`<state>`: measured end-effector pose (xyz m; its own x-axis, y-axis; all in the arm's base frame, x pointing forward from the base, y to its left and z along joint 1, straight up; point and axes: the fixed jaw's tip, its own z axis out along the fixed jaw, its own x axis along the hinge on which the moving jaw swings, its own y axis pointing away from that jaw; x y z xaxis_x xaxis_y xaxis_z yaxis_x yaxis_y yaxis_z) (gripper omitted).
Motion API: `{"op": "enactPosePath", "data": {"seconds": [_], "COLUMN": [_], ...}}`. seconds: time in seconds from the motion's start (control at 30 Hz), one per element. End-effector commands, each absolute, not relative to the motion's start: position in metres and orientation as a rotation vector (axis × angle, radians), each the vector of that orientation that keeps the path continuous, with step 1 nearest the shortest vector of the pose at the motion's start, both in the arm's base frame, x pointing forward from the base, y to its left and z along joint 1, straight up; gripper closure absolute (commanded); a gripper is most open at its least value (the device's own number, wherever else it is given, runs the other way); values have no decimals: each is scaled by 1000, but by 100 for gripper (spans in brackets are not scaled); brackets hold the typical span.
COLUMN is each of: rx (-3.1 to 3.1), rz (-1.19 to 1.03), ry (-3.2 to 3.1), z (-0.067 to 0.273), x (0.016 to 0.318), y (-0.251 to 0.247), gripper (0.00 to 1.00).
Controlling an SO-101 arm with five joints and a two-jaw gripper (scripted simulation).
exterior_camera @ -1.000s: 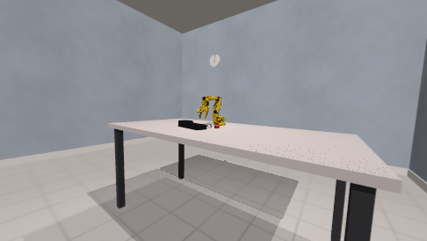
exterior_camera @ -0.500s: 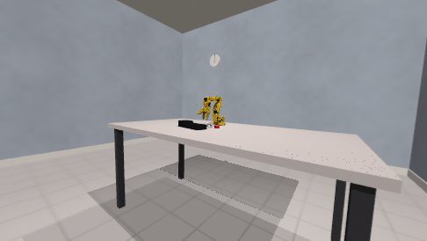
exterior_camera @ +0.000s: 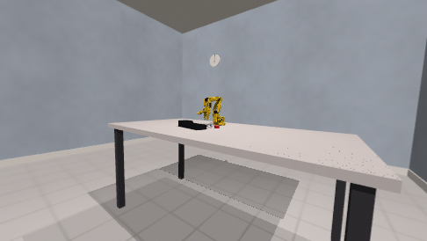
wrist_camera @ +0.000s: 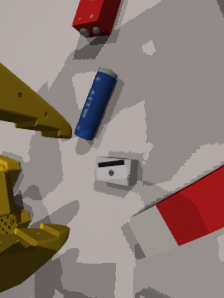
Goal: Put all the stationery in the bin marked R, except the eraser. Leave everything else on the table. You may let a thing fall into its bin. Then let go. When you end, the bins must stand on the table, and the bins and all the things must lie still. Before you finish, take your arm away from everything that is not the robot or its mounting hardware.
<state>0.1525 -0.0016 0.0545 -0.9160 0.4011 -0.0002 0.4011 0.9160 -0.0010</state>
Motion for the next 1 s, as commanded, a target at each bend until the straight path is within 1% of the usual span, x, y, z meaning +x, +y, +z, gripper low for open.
{"op": "enactPosePath", "data": {"seconds": [0.0, 0.97], "rx": [-676, -685], "rz": [-12, -12], "ry": [-3115, -3109], "z": [60, 56], "x": [156, 156], "y": [0, 2], "gripper": [78, 78]}}
